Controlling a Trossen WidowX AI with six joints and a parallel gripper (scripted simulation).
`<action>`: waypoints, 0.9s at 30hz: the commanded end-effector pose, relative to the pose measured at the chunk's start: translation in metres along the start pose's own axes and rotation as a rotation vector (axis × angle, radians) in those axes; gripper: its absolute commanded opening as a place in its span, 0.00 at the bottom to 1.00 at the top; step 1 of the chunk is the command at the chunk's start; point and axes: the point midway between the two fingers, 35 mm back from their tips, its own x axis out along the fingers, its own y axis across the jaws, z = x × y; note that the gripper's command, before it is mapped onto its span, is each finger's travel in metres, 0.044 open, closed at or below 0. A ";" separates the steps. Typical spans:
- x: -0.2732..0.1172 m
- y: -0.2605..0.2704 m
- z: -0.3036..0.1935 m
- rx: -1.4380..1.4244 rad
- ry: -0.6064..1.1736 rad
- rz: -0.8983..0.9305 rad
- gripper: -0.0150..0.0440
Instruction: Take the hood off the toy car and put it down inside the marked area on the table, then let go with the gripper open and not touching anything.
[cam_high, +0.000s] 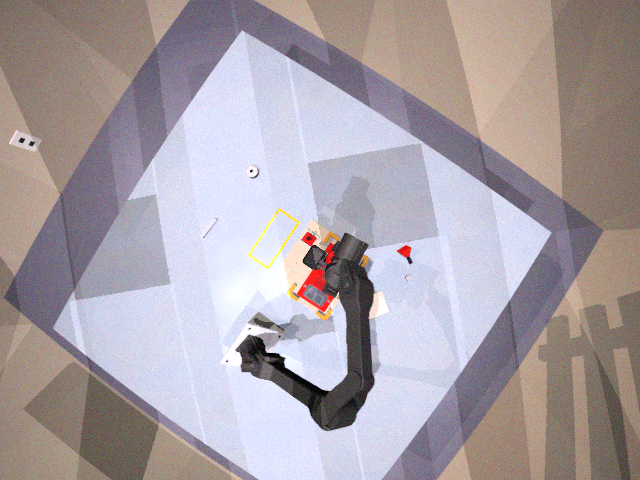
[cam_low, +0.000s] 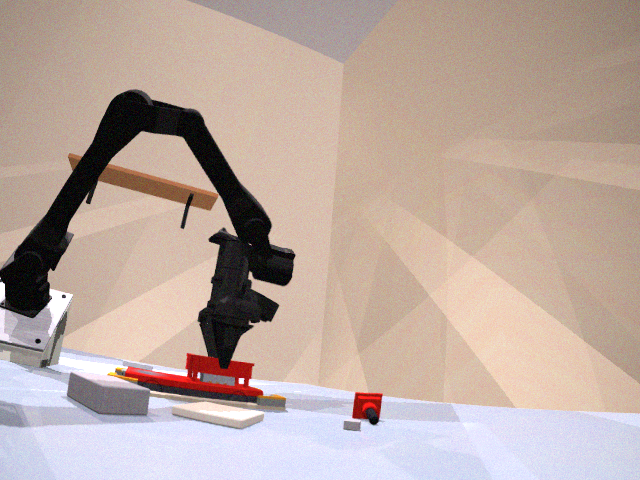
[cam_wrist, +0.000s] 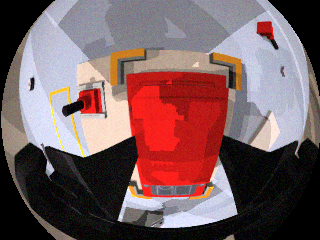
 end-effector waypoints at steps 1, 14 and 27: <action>-0.005 0.000 0.001 0.006 -0.004 0.003 0.25; -0.013 0.000 0.001 0.005 -0.004 0.004 0.25; -0.058 0.000 0.001 0.005 -0.004 0.005 0.25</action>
